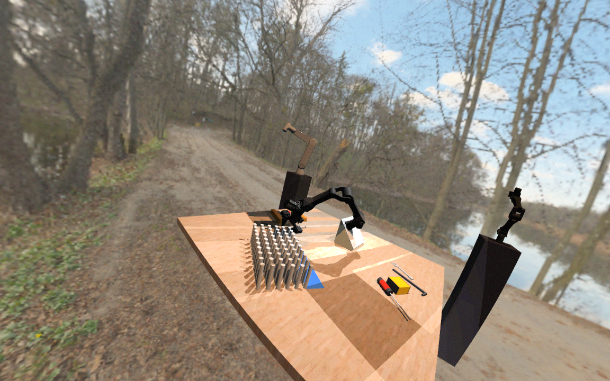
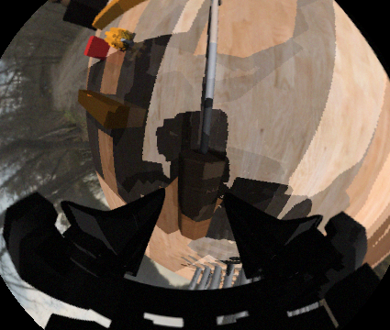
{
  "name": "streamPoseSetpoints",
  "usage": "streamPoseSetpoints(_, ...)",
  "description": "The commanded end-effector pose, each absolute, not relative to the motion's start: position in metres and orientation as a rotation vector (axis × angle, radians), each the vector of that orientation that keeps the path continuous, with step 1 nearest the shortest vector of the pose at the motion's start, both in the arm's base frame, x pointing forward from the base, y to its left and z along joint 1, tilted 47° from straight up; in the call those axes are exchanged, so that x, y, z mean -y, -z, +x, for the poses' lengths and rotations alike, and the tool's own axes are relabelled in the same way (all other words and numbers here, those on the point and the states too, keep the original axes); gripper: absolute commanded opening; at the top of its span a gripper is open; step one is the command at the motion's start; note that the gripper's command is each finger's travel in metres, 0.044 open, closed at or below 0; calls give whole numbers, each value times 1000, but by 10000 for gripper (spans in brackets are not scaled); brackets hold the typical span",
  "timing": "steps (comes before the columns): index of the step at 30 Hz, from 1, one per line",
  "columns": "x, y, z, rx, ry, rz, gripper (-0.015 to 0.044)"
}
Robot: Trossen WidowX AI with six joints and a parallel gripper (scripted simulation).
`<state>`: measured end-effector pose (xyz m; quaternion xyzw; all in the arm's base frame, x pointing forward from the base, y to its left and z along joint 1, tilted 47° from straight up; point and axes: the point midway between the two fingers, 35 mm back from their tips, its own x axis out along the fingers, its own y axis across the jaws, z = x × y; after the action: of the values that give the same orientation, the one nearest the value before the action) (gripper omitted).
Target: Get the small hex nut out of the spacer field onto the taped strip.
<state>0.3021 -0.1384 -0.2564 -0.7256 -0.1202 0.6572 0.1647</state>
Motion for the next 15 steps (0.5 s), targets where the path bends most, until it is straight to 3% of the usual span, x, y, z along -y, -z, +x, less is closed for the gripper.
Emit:
streamPoseSetpoints(1,134,256,302,363,-1863,-2060,420)
streamPoseSetpoints(2,134,256,302,363,-1863,-2060,440)
streamPoseSetpoints(15,192,208,300,329,-1878,-2072,440)
